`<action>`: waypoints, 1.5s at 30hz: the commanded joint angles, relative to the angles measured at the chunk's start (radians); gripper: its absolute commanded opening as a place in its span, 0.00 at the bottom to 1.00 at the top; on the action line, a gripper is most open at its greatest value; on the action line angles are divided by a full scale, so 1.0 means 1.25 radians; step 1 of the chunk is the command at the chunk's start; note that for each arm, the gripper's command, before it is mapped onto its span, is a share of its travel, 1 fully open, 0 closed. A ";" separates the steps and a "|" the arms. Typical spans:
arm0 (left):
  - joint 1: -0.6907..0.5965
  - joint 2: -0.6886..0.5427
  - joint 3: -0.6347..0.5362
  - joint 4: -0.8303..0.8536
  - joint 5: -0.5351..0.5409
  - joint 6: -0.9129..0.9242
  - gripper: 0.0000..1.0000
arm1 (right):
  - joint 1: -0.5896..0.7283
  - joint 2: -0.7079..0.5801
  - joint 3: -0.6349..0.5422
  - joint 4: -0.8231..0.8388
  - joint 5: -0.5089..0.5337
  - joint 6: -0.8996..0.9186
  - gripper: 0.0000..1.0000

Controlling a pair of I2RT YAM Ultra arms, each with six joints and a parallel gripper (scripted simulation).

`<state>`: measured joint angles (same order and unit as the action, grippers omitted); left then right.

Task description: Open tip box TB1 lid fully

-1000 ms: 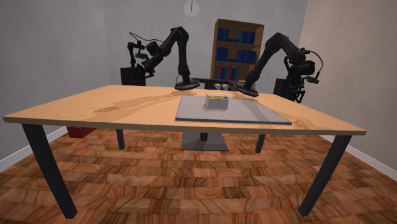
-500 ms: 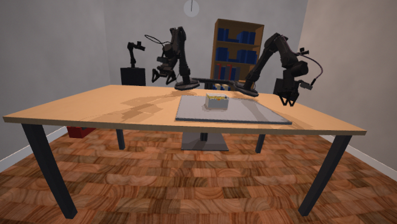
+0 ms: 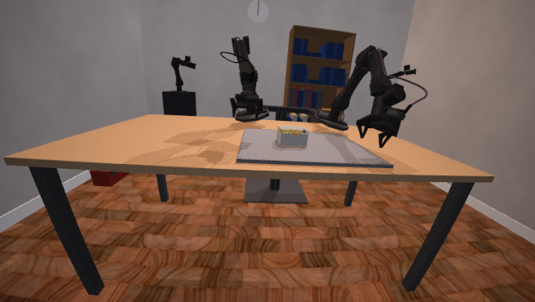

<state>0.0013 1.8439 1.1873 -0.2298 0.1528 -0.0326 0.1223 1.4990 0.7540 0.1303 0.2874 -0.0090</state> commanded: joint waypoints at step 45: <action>-0.162 0.242 -0.323 0.555 0.680 0.850 1.00 | 0.408 0.091 -0.047 0.045 -0.006 0.006 1.00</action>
<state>-0.1726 2.1235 0.7979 0.4465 0.9596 1.0008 0.6182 1.6127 0.7063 0.1638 0.2844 -0.0074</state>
